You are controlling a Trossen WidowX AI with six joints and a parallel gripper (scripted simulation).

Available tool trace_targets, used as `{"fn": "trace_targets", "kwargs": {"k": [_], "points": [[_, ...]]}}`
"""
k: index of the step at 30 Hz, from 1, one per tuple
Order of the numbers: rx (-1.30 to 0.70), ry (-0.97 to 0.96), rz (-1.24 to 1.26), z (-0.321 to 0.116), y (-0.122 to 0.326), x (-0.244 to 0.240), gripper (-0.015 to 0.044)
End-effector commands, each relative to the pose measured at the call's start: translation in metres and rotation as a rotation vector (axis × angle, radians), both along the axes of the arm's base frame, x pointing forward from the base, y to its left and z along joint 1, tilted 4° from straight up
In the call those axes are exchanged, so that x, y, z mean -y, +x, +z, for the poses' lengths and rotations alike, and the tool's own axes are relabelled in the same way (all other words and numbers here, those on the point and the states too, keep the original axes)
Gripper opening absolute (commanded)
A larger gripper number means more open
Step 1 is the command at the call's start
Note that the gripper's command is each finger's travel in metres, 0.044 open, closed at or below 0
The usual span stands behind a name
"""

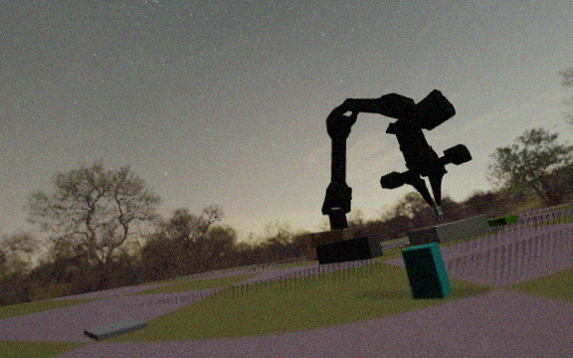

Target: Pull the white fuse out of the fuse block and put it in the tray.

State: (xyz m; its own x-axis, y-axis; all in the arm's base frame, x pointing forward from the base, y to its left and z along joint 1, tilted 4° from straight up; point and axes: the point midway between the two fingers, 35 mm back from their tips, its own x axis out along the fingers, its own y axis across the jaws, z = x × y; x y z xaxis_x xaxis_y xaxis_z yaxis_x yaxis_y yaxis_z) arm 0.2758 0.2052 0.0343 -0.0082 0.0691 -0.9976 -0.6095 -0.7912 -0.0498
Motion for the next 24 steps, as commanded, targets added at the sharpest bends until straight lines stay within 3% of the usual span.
{"fn": "trace_targets", "kwargs": {"k": [1,6,18,24], "points": [[-0.01,-0.003,-0.006,-0.009,-0.001,0.0,0.0],[-0.01,-0.003,-0.006,-0.011,-0.002,0.0,0.0],[-0.003,-0.002,0.0,-0.008,-0.001,0.0,0.0315],[-0.009,-0.003,-0.006,0.029,-0.001,0.002,0.033]]}}
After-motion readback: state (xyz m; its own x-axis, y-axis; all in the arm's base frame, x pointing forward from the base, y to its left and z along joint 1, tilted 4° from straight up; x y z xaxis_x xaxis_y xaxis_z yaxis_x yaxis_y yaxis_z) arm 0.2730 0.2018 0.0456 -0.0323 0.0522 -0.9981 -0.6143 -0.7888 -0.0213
